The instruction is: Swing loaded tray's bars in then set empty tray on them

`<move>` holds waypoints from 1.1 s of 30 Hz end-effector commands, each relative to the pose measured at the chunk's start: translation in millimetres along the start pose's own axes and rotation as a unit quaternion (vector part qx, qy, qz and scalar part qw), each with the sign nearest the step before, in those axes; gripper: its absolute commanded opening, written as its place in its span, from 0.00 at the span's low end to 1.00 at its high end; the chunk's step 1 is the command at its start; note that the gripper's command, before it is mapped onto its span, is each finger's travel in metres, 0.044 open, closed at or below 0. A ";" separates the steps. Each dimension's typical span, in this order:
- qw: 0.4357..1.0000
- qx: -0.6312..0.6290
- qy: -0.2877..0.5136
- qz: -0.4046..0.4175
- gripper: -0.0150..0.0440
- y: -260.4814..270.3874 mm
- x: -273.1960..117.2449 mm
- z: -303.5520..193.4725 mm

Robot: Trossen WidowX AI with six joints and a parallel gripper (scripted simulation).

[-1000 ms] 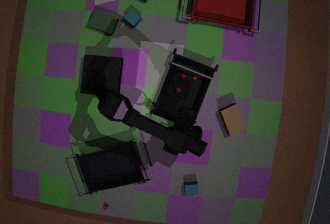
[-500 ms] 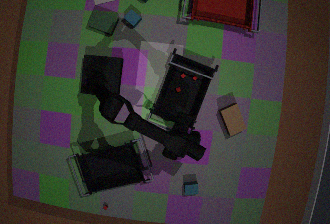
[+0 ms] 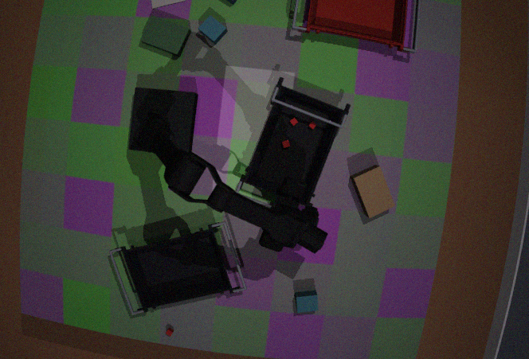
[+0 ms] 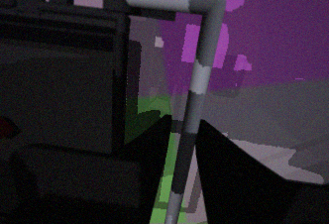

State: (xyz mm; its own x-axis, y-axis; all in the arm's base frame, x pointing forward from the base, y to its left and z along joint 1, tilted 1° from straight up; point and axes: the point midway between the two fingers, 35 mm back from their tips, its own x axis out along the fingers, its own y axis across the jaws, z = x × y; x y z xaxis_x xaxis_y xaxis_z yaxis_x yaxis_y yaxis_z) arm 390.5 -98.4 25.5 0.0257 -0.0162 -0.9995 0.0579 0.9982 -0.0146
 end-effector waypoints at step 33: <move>1.000 -0.002 0.003 0.002 0.39 73.2 -43.5 1.9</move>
State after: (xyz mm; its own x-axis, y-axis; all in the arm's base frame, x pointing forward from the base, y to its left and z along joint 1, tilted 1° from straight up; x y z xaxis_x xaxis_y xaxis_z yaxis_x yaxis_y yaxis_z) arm 392.1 -22.8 50.0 0.0054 -0.0055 -1.0000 0.0498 0.9987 -0.0052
